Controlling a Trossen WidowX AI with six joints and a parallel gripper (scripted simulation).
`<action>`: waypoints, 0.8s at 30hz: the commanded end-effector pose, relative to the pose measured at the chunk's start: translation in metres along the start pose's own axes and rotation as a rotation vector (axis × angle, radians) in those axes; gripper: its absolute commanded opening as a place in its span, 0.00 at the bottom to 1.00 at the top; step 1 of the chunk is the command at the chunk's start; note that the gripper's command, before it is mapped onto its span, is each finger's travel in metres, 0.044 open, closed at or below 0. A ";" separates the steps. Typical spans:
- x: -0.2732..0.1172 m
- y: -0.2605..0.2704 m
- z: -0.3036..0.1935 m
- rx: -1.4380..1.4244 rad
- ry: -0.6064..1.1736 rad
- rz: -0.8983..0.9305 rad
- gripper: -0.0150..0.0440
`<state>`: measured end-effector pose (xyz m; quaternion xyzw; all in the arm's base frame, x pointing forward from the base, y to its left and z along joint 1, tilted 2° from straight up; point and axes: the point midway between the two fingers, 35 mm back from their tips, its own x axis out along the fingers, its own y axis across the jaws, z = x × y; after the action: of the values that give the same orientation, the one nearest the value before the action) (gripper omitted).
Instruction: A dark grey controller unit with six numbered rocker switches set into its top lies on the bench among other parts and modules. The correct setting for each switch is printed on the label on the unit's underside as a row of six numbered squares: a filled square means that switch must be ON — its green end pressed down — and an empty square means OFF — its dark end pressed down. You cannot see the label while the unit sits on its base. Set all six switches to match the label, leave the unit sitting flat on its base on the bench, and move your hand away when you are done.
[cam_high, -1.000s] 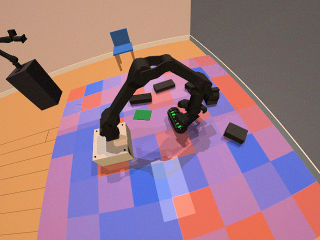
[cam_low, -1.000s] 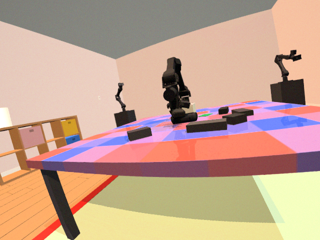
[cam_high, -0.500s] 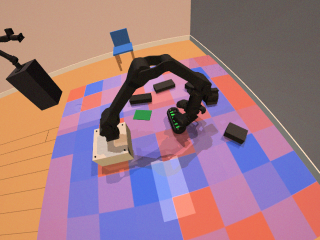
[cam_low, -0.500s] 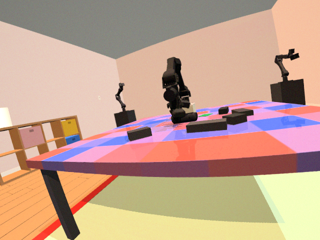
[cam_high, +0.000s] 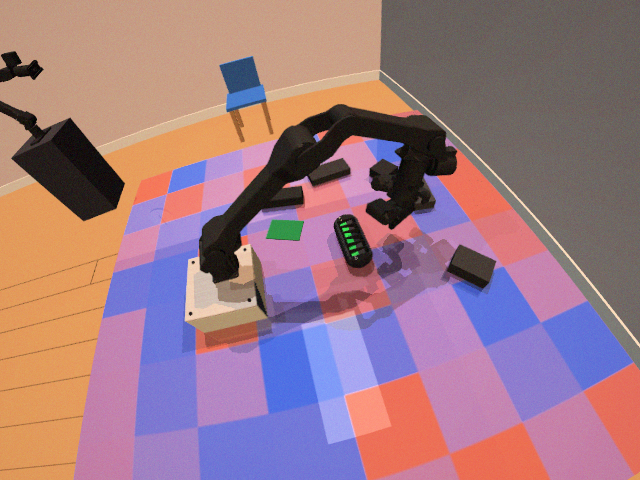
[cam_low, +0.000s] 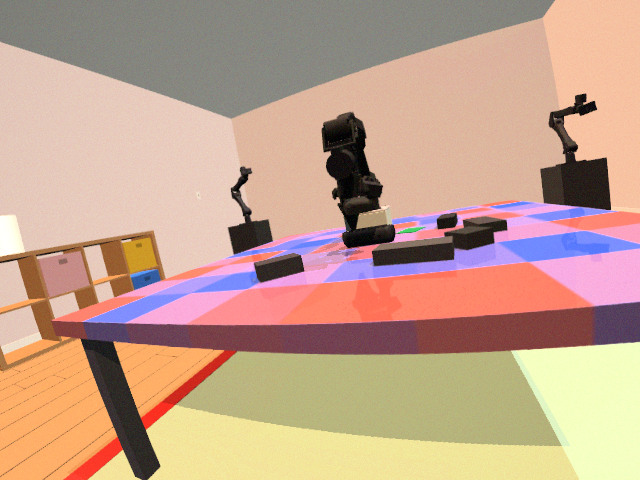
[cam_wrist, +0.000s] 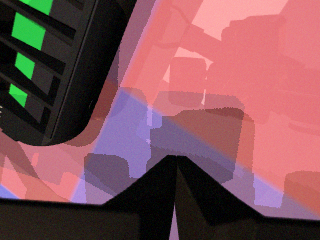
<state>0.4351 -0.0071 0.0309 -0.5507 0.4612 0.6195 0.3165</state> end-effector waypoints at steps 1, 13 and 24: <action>-0.001 -0.001 0.004 0.016 -0.002 -0.006 0.25; -0.009 0.012 0.036 0.127 0.038 -0.138 0.25; -0.006 0.036 0.066 0.226 0.049 -0.265 0.25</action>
<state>0.3875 0.0356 0.0405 -0.5806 0.4638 0.5173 0.4244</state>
